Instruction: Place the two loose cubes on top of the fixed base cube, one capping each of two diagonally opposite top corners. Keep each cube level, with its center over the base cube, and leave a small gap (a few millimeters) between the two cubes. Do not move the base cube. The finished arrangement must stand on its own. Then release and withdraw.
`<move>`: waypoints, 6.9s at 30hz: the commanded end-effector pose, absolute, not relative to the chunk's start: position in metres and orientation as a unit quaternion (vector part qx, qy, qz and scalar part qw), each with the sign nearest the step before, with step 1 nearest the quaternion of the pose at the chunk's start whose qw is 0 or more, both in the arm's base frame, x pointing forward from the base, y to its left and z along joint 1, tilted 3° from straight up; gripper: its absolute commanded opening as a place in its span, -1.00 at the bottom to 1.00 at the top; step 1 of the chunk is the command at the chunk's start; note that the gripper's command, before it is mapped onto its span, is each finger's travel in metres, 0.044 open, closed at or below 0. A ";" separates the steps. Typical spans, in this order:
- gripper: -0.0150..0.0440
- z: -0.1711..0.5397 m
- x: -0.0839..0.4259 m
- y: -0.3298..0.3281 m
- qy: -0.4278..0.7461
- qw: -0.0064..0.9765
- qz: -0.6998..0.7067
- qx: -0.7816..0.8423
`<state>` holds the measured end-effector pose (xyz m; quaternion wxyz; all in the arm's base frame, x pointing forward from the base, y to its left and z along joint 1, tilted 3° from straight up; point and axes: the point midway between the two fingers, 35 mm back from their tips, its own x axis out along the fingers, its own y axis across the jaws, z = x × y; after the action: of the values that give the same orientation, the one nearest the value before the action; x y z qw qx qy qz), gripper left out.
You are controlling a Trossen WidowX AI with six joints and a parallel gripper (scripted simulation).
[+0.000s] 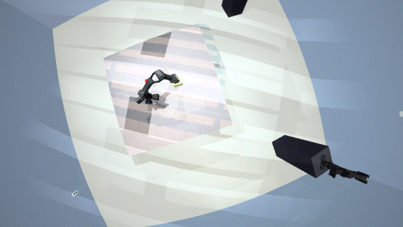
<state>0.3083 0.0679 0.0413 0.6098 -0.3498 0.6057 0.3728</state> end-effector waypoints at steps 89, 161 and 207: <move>0.41 0.054 0.326 0.004 0.663 0.663 0.255 -0.237; 0.14 -0.029 0.323 -0.161 0.697 0.690 -0.132 0.142; -0.14 0.081 0.325 -0.162 0.698 0.690 -0.131 0.141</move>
<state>0.3245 -0.1621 0.0750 0.6872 0.1425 0.7005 -0.1297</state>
